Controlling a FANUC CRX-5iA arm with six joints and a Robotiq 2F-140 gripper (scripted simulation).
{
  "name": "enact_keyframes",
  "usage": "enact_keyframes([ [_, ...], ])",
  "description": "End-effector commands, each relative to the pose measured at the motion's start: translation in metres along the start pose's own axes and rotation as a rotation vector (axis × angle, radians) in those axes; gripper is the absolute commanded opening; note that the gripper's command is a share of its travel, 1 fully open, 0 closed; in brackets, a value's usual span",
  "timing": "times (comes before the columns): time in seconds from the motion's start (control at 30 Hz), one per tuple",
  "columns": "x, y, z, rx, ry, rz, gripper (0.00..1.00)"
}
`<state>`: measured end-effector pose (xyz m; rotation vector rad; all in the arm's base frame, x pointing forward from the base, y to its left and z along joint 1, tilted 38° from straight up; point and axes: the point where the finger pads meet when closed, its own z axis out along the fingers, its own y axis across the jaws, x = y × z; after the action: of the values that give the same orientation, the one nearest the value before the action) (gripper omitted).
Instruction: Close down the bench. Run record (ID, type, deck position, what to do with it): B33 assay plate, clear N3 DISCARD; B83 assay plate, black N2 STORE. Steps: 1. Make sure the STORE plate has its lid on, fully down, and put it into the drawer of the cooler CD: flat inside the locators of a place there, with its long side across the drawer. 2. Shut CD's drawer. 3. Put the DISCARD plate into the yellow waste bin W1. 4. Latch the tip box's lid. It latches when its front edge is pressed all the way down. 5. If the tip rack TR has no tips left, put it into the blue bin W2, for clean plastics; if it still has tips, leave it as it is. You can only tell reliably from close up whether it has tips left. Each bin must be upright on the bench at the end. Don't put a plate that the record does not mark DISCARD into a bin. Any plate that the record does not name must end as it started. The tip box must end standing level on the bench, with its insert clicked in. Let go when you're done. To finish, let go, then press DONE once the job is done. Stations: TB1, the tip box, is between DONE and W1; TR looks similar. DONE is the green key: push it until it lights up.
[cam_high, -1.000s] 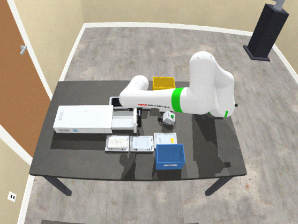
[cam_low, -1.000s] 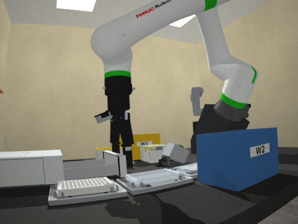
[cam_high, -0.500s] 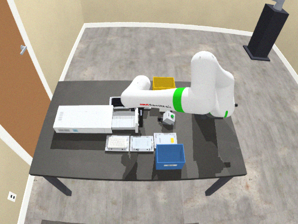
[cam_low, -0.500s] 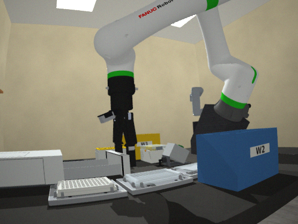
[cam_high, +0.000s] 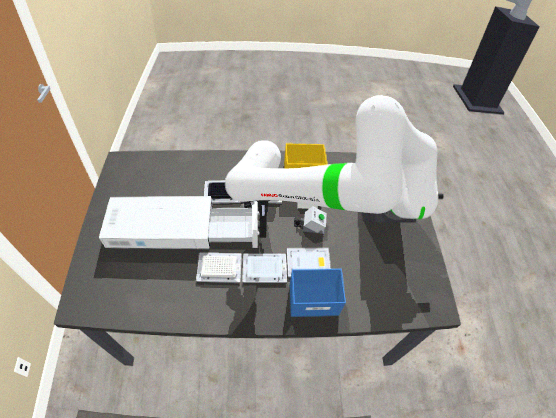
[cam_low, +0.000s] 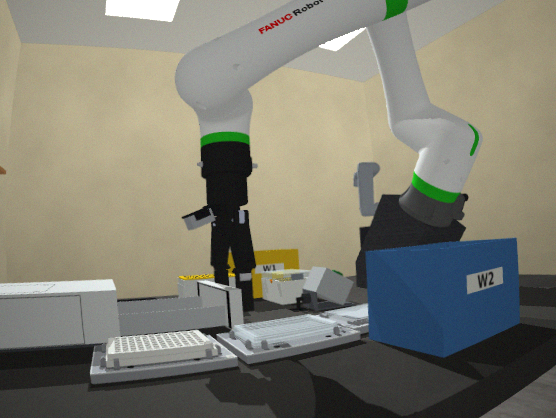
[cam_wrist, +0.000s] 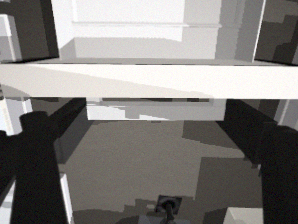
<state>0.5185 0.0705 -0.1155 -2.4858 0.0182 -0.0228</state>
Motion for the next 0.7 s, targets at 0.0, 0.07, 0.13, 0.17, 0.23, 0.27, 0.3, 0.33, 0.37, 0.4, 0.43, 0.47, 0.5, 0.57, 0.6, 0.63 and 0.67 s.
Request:
enact_keyframes([
  [0.0, 0.0005, 0.0001, -0.0007, 0.000, 0.001, 0.000, 0.78],
  [0.07, 0.0005, 0.0001, -0.0007, 0.000, 0.001, 0.000, 0.78],
  [0.13, 0.0005, 0.0001, -0.0007, 0.000, 0.001, 0.000, 0.78],
  [0.17, 0.0005, 0.0001, -0.0007, 0.000, 0.001, 0.000, 0.78],
  [0.23, 0.0005, 0.0001, -0.0007, 0.000, 0.001, 0.000, 0.78],
  [0.27, 0.0005, 0.0001, -0.0007, 0.000, 0.001, 0.000, 0.78],
  [0.3, 0.0005, 0.0001, -0.0007, 0.000, 0.001, 0.000, 0.78],
  [0.33, 0.0005, 0.0001, -0.0007, 0.000, 0.001, 0.000, 0.78],
  [0.37, 0.0005, 0.0001, -0.0007, 0.000, 0.001, 0.000, 0.78],
  [0.4, 0.0005, 0.0001, -0.0007, 0.000, 0.001, 0.000, 0.78],
  [0.43, 0.0005, 0.0001, -0.0007, 0.000, 0.001, 0.000, 0.78],
  [0.47, 0.0005, 0.0001, -0.0007, 0.000, 0.001, 0.000, 0.78],
  [0.5, 0.0005, 0.0001, -0.0007, 0.000, 0.001, 0.000, 0.88],
  [0.57, 0.0005, 0.0001, -0.0006, 0.000, 0.001, 0.000, 0.88],
  [0.6, 0.0005, 0.0001, -0.0006, 0.000, 0.001, 0.000, 0.88],
  [0.63, 0.0005, 0.0001, -0.0006, 0.000, 0.001, 0.000, 0.88],
  [0.67, 0.0005, 0.0001, -0.0006, 0.000, 0.001, 0.000, 0.88],
])
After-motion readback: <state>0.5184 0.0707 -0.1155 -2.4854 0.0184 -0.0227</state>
